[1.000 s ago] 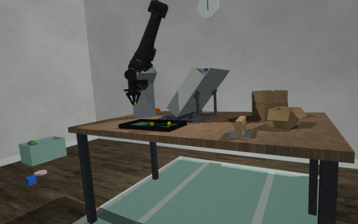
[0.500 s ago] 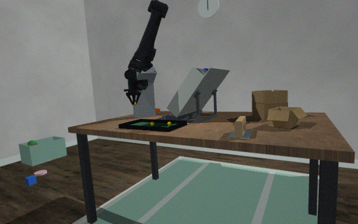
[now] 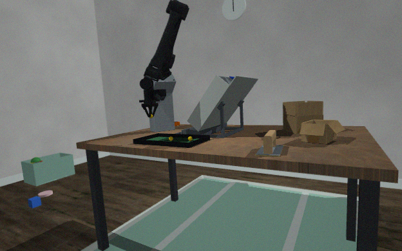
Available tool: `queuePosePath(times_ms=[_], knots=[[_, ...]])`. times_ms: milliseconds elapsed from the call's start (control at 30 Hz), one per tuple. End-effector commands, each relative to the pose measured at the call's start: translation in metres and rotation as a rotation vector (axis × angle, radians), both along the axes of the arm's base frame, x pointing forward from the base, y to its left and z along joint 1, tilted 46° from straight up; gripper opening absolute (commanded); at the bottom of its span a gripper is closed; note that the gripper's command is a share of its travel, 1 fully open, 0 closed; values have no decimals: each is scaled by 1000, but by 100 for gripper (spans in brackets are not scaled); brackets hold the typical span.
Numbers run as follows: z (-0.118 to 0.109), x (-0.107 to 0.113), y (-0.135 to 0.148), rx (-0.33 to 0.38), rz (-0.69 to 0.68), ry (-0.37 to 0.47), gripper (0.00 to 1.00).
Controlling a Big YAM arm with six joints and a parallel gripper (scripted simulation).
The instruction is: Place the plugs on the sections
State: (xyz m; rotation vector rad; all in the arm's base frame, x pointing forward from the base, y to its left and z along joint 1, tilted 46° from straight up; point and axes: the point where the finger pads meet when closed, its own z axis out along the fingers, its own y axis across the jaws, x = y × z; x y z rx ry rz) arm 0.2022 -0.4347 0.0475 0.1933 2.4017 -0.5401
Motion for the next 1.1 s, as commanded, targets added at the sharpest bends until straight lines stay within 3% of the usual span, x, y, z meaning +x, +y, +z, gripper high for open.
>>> queuePosePath(times_ms=[0, 433, 1067], knots=[[6, 6, 6, -11, 10, -4, 0], [12, 12, 28, -13, 5, -8, 0], [28, 34, 118, 5, 3, -2, 0]])
